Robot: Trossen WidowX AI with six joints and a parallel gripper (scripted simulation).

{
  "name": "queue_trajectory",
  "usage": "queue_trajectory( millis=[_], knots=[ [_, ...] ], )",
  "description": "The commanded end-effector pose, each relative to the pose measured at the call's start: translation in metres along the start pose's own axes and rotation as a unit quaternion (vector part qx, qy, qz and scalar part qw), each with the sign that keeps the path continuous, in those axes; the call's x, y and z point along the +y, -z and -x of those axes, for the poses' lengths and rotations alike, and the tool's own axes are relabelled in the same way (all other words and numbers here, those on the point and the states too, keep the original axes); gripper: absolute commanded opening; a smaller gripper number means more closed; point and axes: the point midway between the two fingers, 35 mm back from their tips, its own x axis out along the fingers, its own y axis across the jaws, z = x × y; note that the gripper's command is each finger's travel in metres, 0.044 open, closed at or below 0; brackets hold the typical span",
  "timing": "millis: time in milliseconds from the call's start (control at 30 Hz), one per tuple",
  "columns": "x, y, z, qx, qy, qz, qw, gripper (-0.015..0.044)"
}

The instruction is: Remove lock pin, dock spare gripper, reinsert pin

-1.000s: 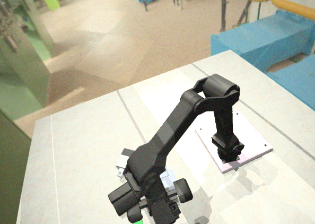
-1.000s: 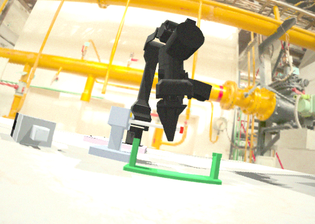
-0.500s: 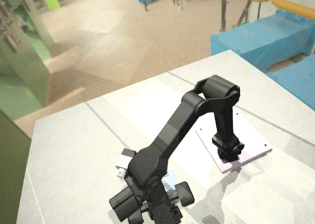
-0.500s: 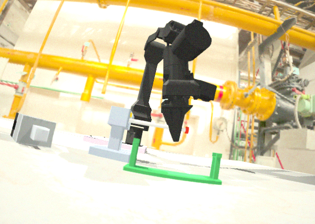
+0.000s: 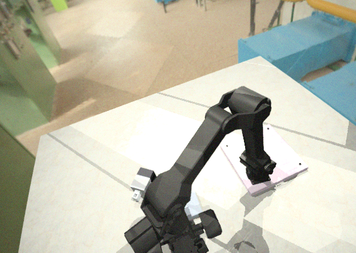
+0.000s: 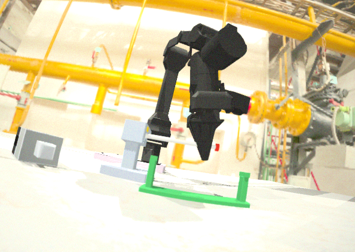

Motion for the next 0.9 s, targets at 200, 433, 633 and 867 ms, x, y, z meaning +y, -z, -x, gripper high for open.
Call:
queue_trajectory(
  millis=[200,433,633,867],
  knots=[
    [-0.001,-0.008,-0.002,0.003,0.000,-0.002,1.000,0.0000],
    [-0.001,-0.014,-0.001,0.003,0.000,-0.002,1.000,0.0000],
    [-0.001,-0.019,-0.001,0.003,0.000,-0.002,1.000,0.0000],
    [-0.001,-0.025,0.000,0.004,0.000,-0.003,1.000,0.0000]
  ],
)
